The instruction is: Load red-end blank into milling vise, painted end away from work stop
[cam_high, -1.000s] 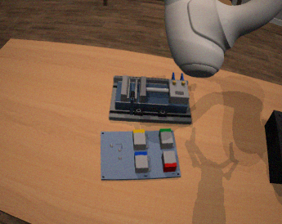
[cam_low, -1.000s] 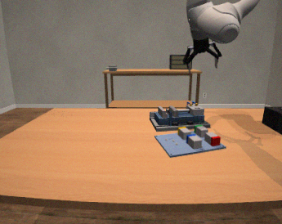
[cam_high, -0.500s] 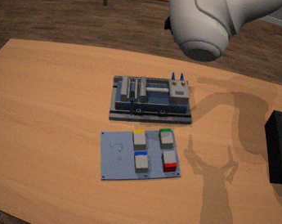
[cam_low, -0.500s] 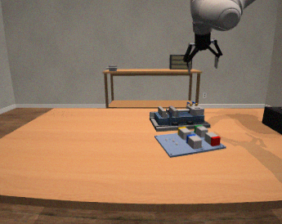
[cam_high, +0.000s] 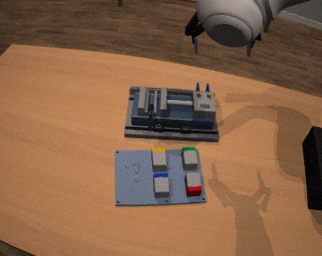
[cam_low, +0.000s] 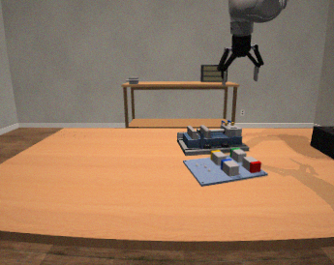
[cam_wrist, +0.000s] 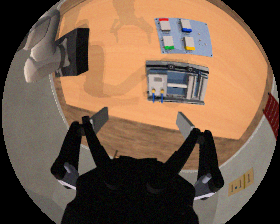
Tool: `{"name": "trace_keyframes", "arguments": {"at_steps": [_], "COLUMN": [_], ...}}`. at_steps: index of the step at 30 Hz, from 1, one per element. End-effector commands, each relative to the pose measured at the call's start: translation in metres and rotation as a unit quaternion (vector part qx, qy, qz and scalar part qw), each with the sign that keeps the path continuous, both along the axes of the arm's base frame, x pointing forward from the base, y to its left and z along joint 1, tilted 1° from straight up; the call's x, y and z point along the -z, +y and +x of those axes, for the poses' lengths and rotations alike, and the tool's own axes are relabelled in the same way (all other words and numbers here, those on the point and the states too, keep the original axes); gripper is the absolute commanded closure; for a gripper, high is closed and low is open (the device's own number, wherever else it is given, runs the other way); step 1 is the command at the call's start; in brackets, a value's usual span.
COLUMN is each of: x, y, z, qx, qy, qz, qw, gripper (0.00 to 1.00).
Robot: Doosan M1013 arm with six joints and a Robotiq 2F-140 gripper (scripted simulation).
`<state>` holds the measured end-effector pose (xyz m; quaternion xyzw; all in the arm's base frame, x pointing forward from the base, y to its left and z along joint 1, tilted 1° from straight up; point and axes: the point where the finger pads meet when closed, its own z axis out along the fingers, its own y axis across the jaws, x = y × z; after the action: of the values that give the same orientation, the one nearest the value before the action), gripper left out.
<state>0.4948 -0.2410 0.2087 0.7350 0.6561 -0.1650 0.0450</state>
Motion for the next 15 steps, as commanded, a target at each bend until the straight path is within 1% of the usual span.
{"name": "trace_keyframes", "arguments": {"at_steps": [1, 4, 7, 15], "x": [0.0, 0.0, -0.001, -0.001], "y": [0.008, 0.015, 0.015, 0.032], "z": [0.004, 0.008, 0.008, 0.018], "qx": [-0.014, -0.024, -0.024, -0.053], "qy": [-0.011, -0.02, -0.02, -0.044], "qz": [0.024, 0.042, 0.041, 0.09], "qw": [1.0, 0.999, 0.999, 0.994], "gripper": [0.0, 0.0, 0.0, 0.0]}}
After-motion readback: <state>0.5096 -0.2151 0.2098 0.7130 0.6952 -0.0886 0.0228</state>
